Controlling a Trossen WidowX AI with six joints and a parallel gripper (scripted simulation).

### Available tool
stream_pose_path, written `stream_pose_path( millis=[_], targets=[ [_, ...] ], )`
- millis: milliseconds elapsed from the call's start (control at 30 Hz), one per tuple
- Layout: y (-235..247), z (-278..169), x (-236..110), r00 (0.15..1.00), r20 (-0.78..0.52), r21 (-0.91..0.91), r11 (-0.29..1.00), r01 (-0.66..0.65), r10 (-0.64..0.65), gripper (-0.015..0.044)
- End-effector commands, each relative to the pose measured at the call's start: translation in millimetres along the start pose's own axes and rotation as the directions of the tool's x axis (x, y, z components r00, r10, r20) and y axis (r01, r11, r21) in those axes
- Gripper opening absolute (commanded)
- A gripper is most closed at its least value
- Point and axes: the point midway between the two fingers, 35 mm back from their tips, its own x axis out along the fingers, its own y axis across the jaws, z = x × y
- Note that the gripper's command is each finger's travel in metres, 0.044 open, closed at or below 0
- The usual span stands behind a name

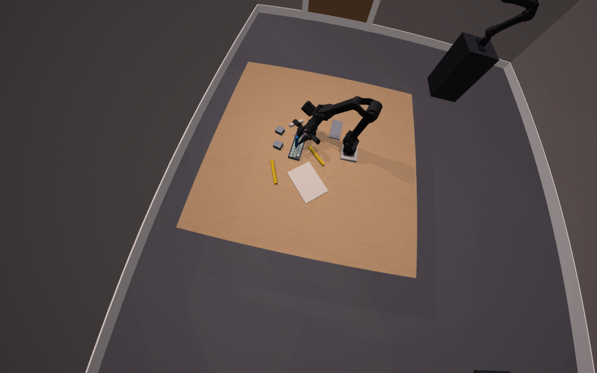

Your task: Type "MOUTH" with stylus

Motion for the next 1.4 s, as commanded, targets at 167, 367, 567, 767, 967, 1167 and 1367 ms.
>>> stream_pose_path(
  millis=[167, 367, 567, 767, 967, 1167, 1367],
  targets=[
    [0, 1, 1, 1.0, -0.003, -0.002, 1.0, 0.003, -0.003, 0.0081],
    [-1, 1, 1, 1.0, -0.003, -0.002, 1.0, 0.003, -0.003, 0.0081],
    [-1, 4, 3, 1.0, -0.003, -0.002, 1.0, 0.003, -0.003, 0.0081],
    [-1, 7, 4, 1.0, -0.003, -0.002, 1.0, 0.003, -0.003, 0.0081],
    [-1, 9, 5, 1.0, -0.003, -0.002, 1.0, 0.003, -0.003, 0.0081],
    [-1, 11, 7, 1.0, -0.003, -0.002, 1.0, 0.003, -0.003, 0.0081],
    [-1, 14, 8, 1.0, -0.003, -0.002, 1.0, 0.003, -0.003, 0.0081]
  ],
)
